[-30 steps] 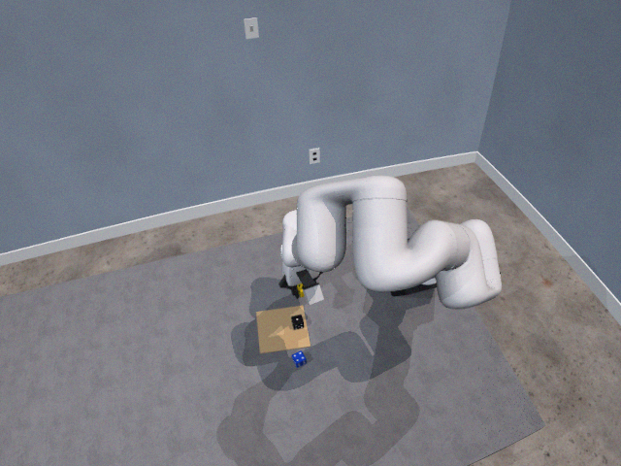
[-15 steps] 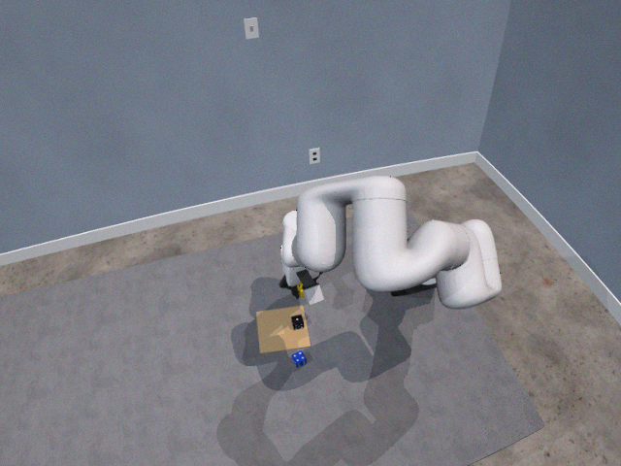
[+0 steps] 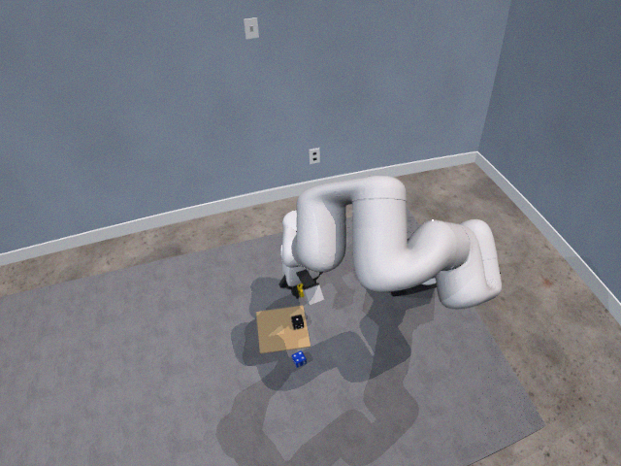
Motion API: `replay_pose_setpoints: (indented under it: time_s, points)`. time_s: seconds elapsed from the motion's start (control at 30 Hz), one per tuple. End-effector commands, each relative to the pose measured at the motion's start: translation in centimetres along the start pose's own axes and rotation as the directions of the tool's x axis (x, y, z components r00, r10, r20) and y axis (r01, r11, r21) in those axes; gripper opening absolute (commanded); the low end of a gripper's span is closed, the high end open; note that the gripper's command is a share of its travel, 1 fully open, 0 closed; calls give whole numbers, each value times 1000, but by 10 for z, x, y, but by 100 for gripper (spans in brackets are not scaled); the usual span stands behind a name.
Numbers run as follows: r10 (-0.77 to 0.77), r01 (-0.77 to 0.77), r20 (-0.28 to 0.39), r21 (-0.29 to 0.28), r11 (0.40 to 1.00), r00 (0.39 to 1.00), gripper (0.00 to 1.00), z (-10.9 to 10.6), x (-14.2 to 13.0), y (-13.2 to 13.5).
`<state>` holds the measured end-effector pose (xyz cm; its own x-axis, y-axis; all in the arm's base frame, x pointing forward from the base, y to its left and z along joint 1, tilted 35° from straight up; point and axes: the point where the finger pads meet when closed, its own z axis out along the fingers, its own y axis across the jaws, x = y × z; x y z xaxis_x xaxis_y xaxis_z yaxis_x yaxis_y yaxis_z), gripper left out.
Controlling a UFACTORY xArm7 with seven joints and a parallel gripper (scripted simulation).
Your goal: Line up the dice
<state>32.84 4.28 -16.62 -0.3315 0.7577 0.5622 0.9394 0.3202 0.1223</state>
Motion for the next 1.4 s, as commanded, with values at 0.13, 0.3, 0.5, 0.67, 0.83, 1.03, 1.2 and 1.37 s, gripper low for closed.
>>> replay_pose_setpoints:
  time_s: [0.13,0.3,0.5,0.67,0.83,1.03,1.2,1.37]
  points:
    - [1,-1,3,-3,1000,1000,27,-1,-1,1]
    - [1,-1,3,-3,1000,1000,27,-1,-1,1]
    - [1,-1,3,-3,1000,1000,27,-1,-1,1]
    - [1,-1,3,-3,1000,1000,27,-1,-1,1]
    - [1,-1,3,-3,1000,1000,27,-1,-1,1]
    - [1,-1,3,-3,1000,1000,27,-1,-1,1]
    - [1,-1,3,-3,1000,1000,27,-1,-1,1]
    - [1,-1,3,-3,1000,1000,27,-8,-1,1]
